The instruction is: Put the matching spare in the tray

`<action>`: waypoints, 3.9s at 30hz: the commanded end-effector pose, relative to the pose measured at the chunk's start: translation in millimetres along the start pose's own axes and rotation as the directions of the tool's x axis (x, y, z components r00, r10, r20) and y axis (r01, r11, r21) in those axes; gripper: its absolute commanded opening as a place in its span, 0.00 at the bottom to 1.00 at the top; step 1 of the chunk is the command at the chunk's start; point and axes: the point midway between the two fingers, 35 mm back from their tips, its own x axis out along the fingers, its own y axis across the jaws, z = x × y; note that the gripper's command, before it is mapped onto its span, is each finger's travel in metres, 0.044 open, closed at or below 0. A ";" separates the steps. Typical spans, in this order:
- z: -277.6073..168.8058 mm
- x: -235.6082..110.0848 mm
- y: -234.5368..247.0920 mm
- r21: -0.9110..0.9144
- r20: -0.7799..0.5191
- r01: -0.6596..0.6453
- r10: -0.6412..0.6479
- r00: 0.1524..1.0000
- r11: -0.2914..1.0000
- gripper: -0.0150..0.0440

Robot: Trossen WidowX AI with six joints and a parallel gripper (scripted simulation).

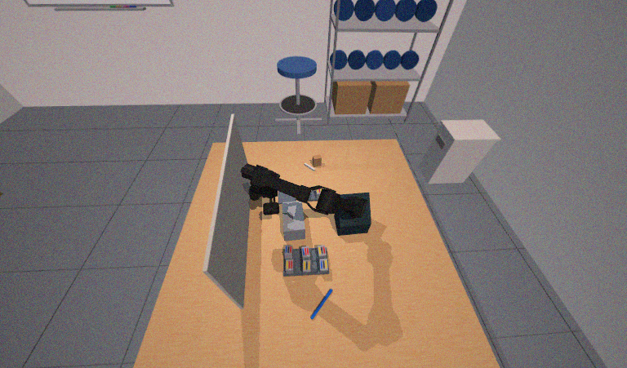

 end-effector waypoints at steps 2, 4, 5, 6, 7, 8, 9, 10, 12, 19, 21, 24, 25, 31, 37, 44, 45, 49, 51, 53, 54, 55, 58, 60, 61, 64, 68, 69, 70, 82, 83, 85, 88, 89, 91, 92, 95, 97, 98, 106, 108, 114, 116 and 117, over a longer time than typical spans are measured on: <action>0.7 0.2 2.7 0.001 -0.004 -0.019 0.019 1.000 1.000 1.00; 0.7 0.2 2.7 0.001 -0.004 -0.019 0.019 1.000 1.000 1.00; 0.7 0.2 2.7 0.001 -0.004 -0.019 0.019 1.000 1.000 1.00; 0.7 0.2 2.7 0.001 -0.004 -0.019 0.019 1.000 1.000 1.00; 0.7 0.2 2.7 0.001 -0.004 -0.019 0.019 1.000 1.000 1.00; 0.7 0.2 2.7 0.001 -0.004 -0.019 0.019 1.000 1.000 1.00; 0.7 0.2 2.7 0.001 -0.004 -0.019 0.019 1.000 1.000 1.00; 0.7 0.2 2.7 0.001 -0.004 -0.019 0.019 1.000 1.000 1.00; 0.7 0.2 2.7 0.001 -0.004 -0.019 0.019 1.000 1.000 1.00; -12.2 14.9 76.8 -0.369 -0.006 0.005 -0.007 1.000 0.930 1.00; -23.6 22.0 107.7 -0.522 -0.005 0.008 -0.012 1.000 0.853 1.00; -46.5 32.9 149.5 -0.721 -0.003 0.007 -0.013 1.000 0.693 1.00; -55.4 36.6 162.1 -0.777 -0.002 0.006 -0.013 1.000 0.630 1.00; -117.5 55.2 222.4 -0.984 -0.005 -0.009 0.025 1.000 0.180 1.00; -125.3 56.9 227.7 -0.992 -0.007 -0.011 0.032 0.999 0.124 1.00; -123.7 71.5 228.0 -0.992 -0.007 -0.011 0.032 0.999 0.123 0.87; -123.2 79.5 228.3 -0.992 -0.007 -0.011 0.032 0.999 0.123 0.82; -123.1 96.7 229.3 -0.992 -0.007 -0.011 0.034 0.999 0.124 0.76; -123.1 96.7 229.3 -0.992 -0.007 -0.011 0.034 0.999 0.124 0.76; -123.1 96.7 229.3 -0.992 -0.007 -0.011 0.034 0.999 0.124 0.76; -123.1 96.7 229.3 -0.992 -0.007 -0.011 0.034 0.999 0.124 0.76; -123.1 96.7 229.3 -0.992 -0.007 -0.011 0.034 0.999 0.124 0.76; -122.9 98.3 229.3 -0.992 -0.007 -0.011 0.034 0.999 0.123 0.76; -122.5 100.6 229.3 -0.992 -0.007 -0.011 0.034 0.999 0.123 0.76; -122.3 102.2 229.3 -0.992 -0.007 -0.011 0.034 0.999 0.123 0.76; -121.8 107.0 229.5 -0.992 -0.007 -0.011 0.033 0.999 0.123 0.76; -121.2 113.5 229.8 -0.992 -0.007 -0.011 0.033 0.999 0.123 0.76; -121.1 115.1 229.8 -0.992 -0.007 -0.011 0.032 0.999 0.123 0.76; -121.0 116.7 229.9 -0.992 -0.007 -0.011 0.032 0.999 0.123 0.76; -120.6 136.1 231.0 -0.992 -0.007 -0.011 0.032 0.999 0.123 0.76; -120.6 137.7 231.2 -0.992 -0.007 -0.011 0.032 0.999 0.123 0.76; -120.7 140.9 231.4 -0.992 -0.007 -0.011 0.033 0.999 0.123 0.76; -121.0 145.7 231.7 -0.992 -0.007 -0.011 0.033 0.999 0.123 0.76; -121.1 147.3 231.8 -0.992 -0.007 -0.011 0.033 0.999 0.123 0.76; -121.3 150.5 232.1 -0.992 -0.007 -0.011 0.033 0.999 0.123 0.76; -121.4 152.1 232.2 -0.992 -0.007 -0.011 0.034 0.999 0.123 0.76; -121.9 156.9 232.6 -0.992 -0.007 -0.012 0.034 0.999 0.123 0.76; -122.3 160.0 232.9 -0.992 -0.007 -0.012 0.035 0.999 0.123 0.76; -122.5 161.6 233.0 -0.992 -0.007 -0.012 0.035 0.999 0.123 0.76; -124.5 174.1 234.1 -0.992 -0.007 -0.012 0.038 0.999 0.124 0.76; -124.9 176.1 234.3 -0.992 -0.007 -0.012 0.038 0.999 0.124 0.76; -124.9 176.4 234.3 -0.992 -0.007 -0.012 0.038 0.999 0.124 0.76; -124.9 176.4 234.3 -0.992 -0.007 -0.012 0.038 0.999 0.124 0.76; -125.1 175.4 234.9 -0.993 -0.009 -0.014 0.041 0.999 0.119 0.72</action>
